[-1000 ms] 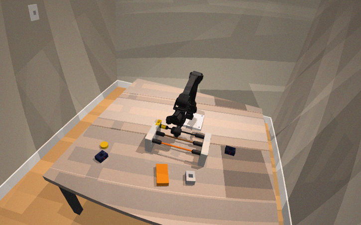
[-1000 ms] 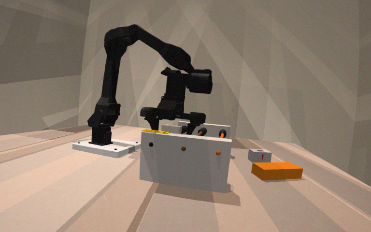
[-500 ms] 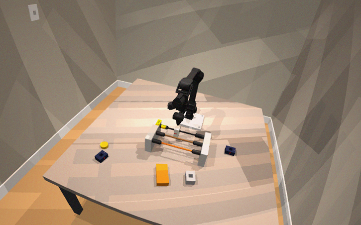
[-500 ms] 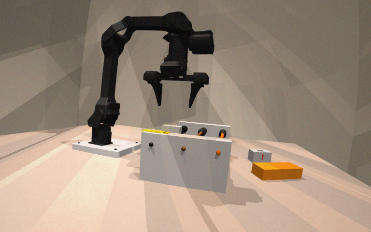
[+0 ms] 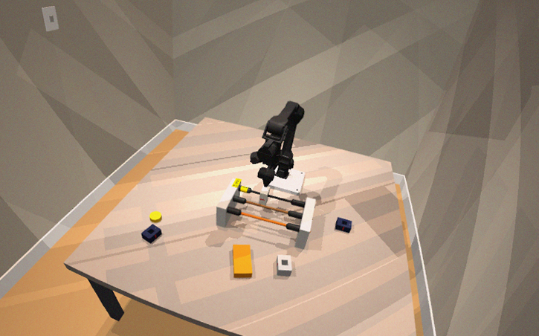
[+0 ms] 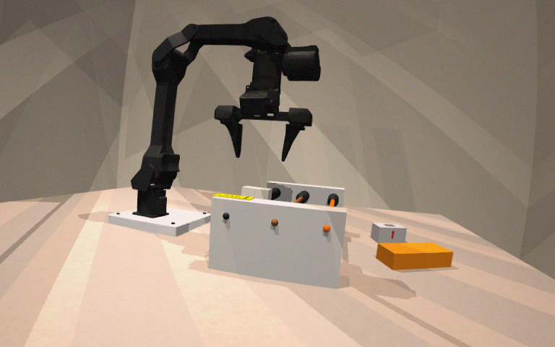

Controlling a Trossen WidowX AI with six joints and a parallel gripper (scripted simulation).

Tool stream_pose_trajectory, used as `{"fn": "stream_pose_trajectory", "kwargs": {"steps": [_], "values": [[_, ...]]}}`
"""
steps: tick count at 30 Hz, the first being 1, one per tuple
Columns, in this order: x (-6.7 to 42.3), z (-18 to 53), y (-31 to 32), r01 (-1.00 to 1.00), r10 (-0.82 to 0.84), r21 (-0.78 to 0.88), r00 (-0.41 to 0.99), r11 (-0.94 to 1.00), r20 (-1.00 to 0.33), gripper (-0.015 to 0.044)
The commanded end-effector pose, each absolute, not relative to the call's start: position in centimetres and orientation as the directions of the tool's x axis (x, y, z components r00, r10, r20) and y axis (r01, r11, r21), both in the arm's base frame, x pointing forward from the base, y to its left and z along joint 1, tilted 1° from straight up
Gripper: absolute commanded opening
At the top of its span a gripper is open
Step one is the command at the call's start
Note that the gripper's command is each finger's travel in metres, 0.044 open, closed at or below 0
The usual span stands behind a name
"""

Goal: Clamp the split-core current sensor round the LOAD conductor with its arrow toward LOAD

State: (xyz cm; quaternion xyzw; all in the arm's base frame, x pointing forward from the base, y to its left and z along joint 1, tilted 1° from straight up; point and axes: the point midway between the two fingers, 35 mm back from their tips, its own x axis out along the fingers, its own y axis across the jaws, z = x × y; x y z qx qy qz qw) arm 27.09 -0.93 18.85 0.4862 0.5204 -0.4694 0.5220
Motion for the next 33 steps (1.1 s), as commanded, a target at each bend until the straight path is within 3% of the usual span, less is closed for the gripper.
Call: {"fn": "stream_pose_trajectory", "kwargs": {"steps": [1,24,33], "values": [[27.1,18.9,-0.9,0.996,0.018,0.018,0.016,0.086,-1.000,0.0440],[27.0,18.8,-1.0,0.995,0.021,0.019,0.017,0.097,-1.000,0.0440],[23.5,17.6,-4.4,0.813,0.268,0.206,0.064,0.544,-0.961,0.0440]]}}
